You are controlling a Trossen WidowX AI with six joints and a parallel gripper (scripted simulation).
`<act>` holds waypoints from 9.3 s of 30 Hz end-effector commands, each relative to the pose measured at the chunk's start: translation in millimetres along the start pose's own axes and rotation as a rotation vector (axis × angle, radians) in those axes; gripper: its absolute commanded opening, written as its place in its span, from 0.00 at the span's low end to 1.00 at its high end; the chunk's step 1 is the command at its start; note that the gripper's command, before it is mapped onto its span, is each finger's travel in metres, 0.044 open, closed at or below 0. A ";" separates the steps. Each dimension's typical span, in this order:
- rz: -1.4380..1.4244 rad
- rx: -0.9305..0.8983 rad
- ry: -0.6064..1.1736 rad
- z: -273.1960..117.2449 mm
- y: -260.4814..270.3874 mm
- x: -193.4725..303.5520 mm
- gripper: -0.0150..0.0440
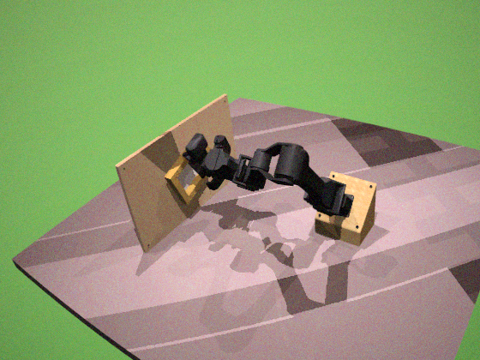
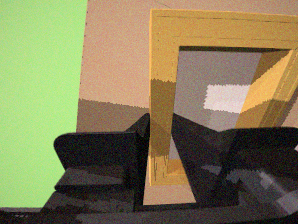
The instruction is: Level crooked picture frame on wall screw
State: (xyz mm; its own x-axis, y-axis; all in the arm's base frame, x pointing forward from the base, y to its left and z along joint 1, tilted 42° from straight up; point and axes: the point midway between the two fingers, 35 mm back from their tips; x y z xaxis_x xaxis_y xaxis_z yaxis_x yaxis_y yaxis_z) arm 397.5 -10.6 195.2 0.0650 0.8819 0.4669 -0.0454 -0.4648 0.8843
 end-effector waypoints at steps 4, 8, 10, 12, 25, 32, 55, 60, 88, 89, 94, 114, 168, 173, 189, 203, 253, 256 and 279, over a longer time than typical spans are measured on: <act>0.004 -0.008 -0.002 -0.1 1.7 -0.9 0.25; 0.003 -0.008 -0.002 -0.1 1.8 -1.2 0.25; 0.003 -0.008 -0.002 -0.1 1.6 -1.3 0.25; 0.003 -0.008 -0.002 -0.1 1.9 -1.3 0.25; 0.004 -0.008 -0.002 0.0 -1.1 -1.4 0.25; 0.004 -0.008 -0.002 0.0 -3.4 -1.5 0.25; 0.058 -0.004 0.000 0.3 -4.6 -1.4 0.25; 0.084 -0.004 0.000 0.3 -4.5 -1.8 0.25; 0.225 -0.004 0.001 0.3 -3.0 -2.3 0.25; 0.236 -0.004 0.001 0.3 -2.9 -2.3 0.25; 0.257 -0.004 0.001 0.2 -2.7 -2.4 0.25; 0.334 -0.007 0.000 -0.1 -1.6 -3.1 0.34; 0.004 0.001 -0.007 -192.2 29.7 -1.7 0.69; 0.003 0.001 -0.007 -192.9 29.7 -1.7 0.69; 0.003 0.001 -0.007 -192.9 29.7 -1.7 0.69; 0.003 0.001 -0.007 -192.9 29.7 -1.7 0.69; 0.003 0.001 -0.007 -192.9 29.7 -1.7 0.69; 0.010 0.000 -0.010 -191.7 29.6 -2.1 0.69; 0.190 -0.003 -0.005 -124.3 -5.7 -1.7 0.69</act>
State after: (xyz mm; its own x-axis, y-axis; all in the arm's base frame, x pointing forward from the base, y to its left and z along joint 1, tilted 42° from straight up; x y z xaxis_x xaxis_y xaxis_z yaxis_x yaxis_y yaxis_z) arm 273.5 0.5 190.5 0.0546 0.7819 0.6210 -0.0608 -0.6181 0.7837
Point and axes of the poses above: the point midway between the two fingers, 35 mm back from their tips, its own z axis out along the fingers, its own y axis across the jaws, x = y × z, and after that the axes turned 5 degrees about z, right-handed
